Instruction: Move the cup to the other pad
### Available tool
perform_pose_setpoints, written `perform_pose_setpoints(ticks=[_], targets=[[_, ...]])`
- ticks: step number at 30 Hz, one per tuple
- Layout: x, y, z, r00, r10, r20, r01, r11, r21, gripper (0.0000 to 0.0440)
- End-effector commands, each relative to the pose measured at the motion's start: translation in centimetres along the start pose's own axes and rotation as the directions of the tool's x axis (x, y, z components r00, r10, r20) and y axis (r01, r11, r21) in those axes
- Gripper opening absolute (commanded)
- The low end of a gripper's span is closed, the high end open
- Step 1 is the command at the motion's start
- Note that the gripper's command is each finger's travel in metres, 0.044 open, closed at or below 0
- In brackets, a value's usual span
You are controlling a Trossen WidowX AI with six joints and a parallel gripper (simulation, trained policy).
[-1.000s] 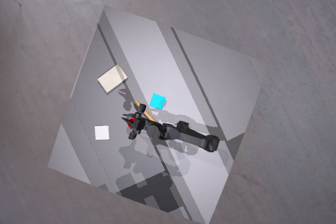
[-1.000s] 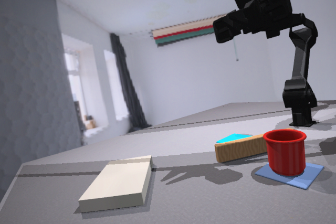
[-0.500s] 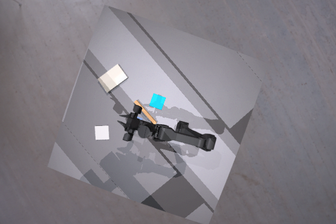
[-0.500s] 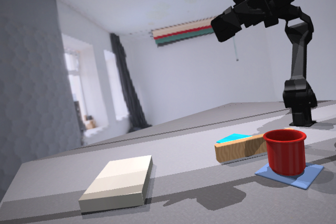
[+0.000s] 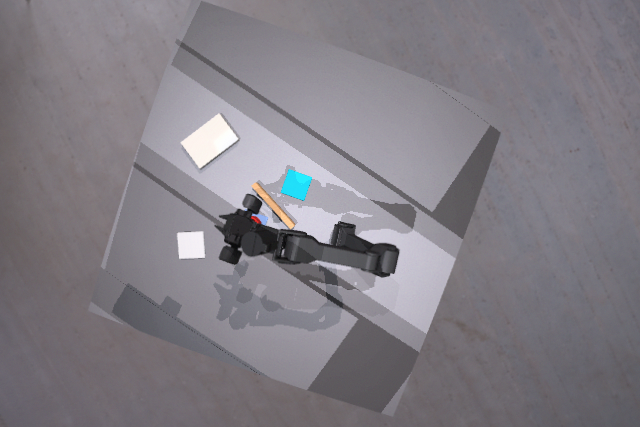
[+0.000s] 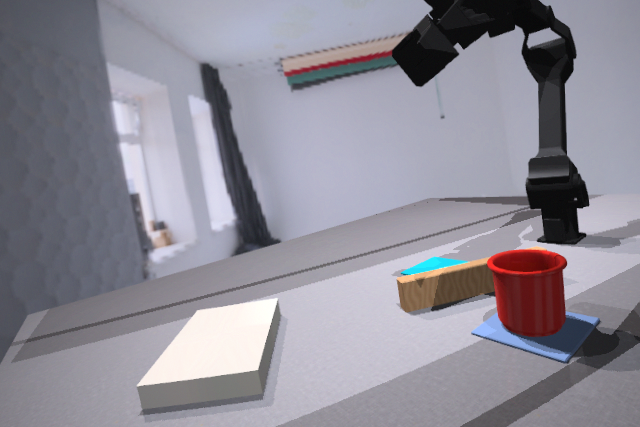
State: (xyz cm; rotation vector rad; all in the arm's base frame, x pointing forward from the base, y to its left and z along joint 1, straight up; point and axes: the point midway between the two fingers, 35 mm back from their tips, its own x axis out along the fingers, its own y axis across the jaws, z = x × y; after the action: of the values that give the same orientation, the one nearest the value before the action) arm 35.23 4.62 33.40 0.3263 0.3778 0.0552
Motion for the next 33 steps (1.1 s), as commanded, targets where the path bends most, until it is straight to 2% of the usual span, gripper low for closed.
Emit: perform_pose_setpoints(ticks=[1,17,33], targets=[[0.7,0.4,-0.5,0.998,-0.005,-0.066,0.009,0.999,0.051,0.0125],[1.9,1.7,-1.8,0.962,-0.041,-0.27,0.107,0.966,0.234,0.0139],[2.8,2.0,-4.0,0.877,-0.101,-0.47,0.287,0.894,0.343,0.0134]])
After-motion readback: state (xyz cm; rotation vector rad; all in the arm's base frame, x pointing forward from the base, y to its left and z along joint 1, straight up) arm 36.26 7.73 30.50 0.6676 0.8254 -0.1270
